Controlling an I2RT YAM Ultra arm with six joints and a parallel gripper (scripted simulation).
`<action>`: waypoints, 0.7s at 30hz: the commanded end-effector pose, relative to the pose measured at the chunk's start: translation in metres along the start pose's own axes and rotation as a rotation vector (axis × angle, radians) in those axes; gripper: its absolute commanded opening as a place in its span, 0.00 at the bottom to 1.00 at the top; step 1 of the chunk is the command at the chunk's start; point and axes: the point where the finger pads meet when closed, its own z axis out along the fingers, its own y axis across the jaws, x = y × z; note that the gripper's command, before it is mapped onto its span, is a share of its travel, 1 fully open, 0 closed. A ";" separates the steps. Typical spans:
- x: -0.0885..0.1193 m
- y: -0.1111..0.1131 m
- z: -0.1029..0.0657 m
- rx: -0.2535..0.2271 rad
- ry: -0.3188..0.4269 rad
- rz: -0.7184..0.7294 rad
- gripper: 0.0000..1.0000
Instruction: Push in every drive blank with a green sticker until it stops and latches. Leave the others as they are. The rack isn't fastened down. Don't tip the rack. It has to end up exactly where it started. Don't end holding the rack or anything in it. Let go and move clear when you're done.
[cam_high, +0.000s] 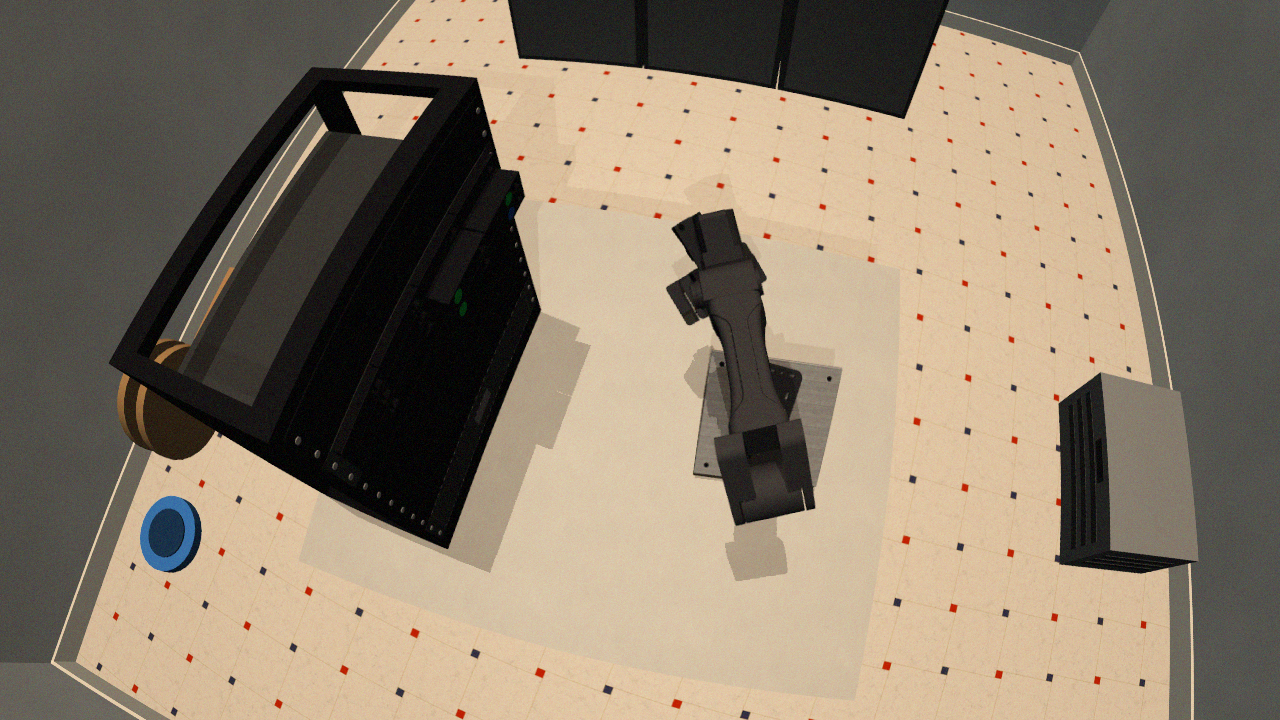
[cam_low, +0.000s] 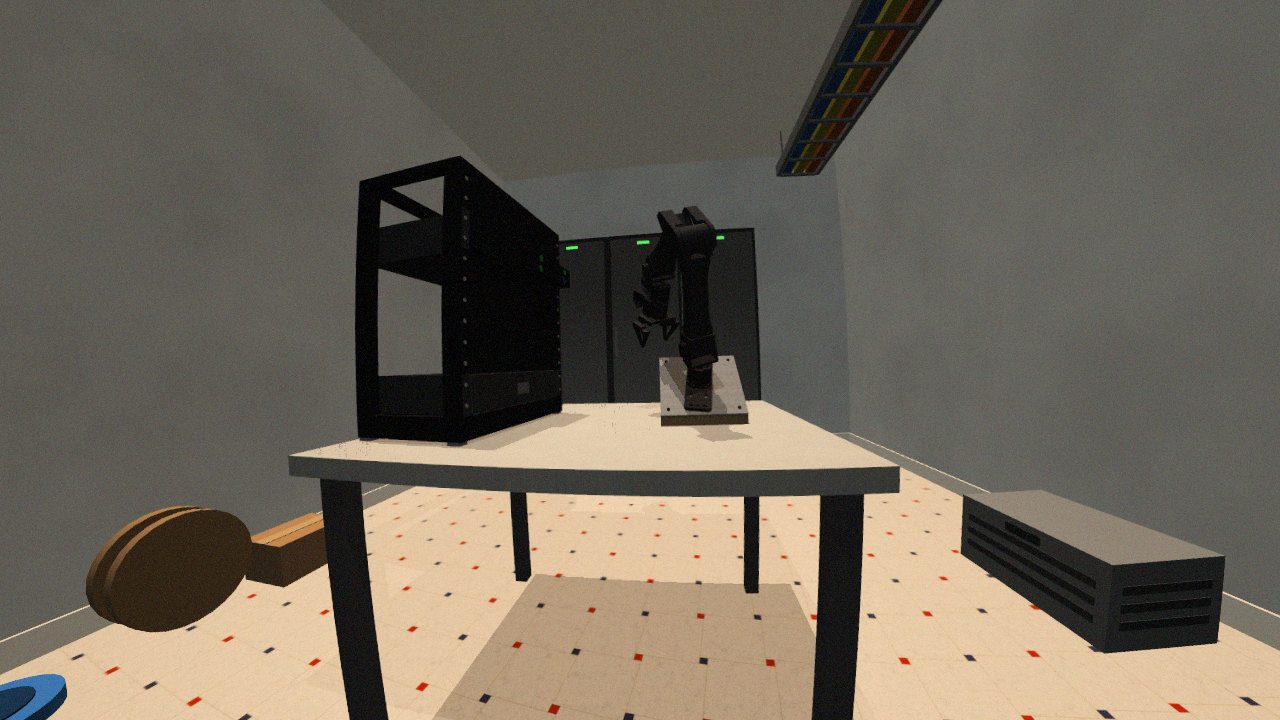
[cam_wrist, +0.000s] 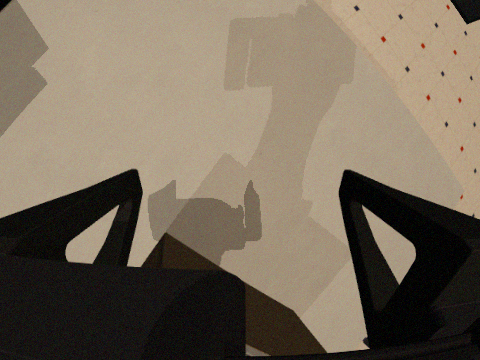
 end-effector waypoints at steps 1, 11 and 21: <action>-0.008 -0.001 -0.006 -0.018 -0.070 -0.019 1.00; -0.027 0.005 -0.015 -0.054 -0.184 -0.091 1.00; -0.054 0.016 -0.036 -0.103 -0.386 -0.237 1.00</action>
